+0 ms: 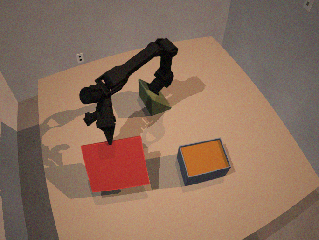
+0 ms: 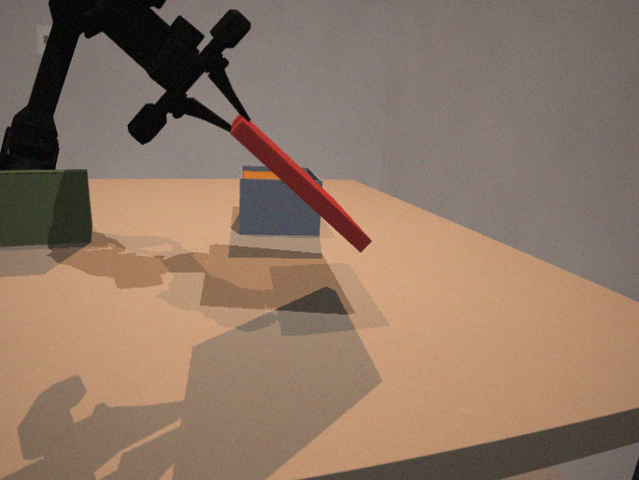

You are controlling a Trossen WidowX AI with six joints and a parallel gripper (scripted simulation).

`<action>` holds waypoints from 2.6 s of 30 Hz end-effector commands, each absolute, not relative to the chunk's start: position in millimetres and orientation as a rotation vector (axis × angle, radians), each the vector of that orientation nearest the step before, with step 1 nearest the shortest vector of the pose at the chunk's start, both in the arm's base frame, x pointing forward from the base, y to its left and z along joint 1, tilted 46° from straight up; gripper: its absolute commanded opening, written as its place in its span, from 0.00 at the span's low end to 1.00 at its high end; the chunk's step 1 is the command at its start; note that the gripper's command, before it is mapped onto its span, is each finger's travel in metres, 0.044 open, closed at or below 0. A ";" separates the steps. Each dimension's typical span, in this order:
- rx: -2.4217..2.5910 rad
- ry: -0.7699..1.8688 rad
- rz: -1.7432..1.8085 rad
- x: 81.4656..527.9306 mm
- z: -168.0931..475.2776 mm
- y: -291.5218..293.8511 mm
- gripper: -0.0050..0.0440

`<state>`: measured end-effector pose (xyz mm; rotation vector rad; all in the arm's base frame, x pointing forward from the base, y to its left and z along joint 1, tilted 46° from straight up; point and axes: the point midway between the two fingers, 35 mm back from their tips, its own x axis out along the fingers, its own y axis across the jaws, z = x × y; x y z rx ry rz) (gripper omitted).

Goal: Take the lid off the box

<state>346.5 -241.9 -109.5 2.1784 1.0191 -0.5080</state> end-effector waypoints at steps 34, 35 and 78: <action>2.180 1.010 -0.497 342.2 -126.5 -222.2 0.00; 2.180 1.010 -0.497 341.8 -127.8 -221.0 0.00; 2.180 1.010 -0.497 335.2 -151.6 -197.1 0.00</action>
